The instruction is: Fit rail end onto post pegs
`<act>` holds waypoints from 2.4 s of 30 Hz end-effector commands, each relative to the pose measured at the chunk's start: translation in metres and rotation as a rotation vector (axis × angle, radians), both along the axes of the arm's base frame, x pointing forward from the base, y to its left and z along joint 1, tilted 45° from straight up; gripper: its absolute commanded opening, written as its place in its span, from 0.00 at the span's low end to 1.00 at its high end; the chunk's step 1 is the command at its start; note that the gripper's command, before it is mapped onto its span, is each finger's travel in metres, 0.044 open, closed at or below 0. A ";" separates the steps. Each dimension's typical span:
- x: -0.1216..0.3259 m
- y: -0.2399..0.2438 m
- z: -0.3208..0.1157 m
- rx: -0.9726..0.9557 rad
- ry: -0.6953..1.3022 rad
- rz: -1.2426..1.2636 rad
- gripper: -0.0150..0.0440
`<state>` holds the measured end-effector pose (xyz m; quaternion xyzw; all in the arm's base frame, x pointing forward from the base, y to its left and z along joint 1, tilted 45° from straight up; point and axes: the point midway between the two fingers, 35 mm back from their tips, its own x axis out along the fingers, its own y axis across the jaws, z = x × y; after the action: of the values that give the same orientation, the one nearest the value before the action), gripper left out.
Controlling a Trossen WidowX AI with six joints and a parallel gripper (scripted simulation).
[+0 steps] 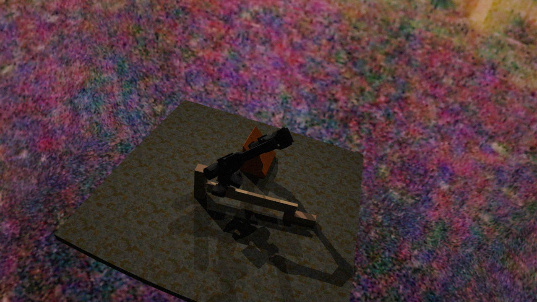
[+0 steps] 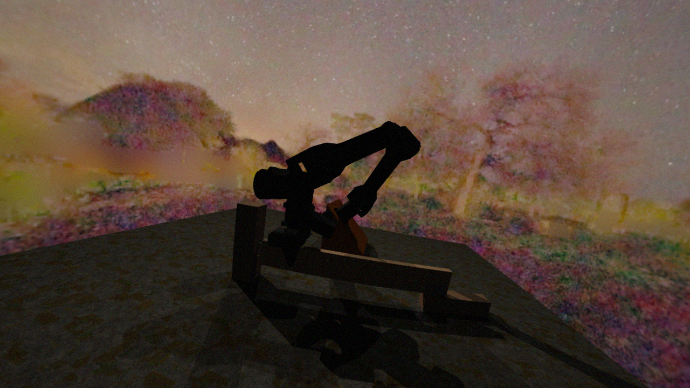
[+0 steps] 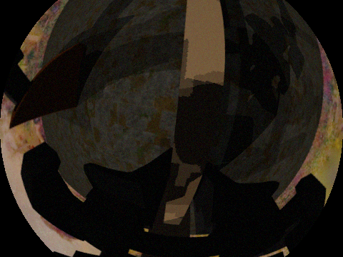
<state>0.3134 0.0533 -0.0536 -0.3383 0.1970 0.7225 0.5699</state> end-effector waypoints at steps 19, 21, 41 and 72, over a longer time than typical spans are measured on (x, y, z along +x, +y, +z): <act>0.004 -0.006 -0.005 -0.002 -0.006 -0.002 0.25; 0.004 -0.006 -0.005 -0.002 -0.006 -0.002 0.25; 0.006 -0.011 -0.008 -0.002 -0.007 -0.002 0.25; -0.002 -0.008 0.034 -0.002 -0.005 -0.002 1.00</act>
<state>0.3139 0.0451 -0.0330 -0.3375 0.1970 0.7223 0.5706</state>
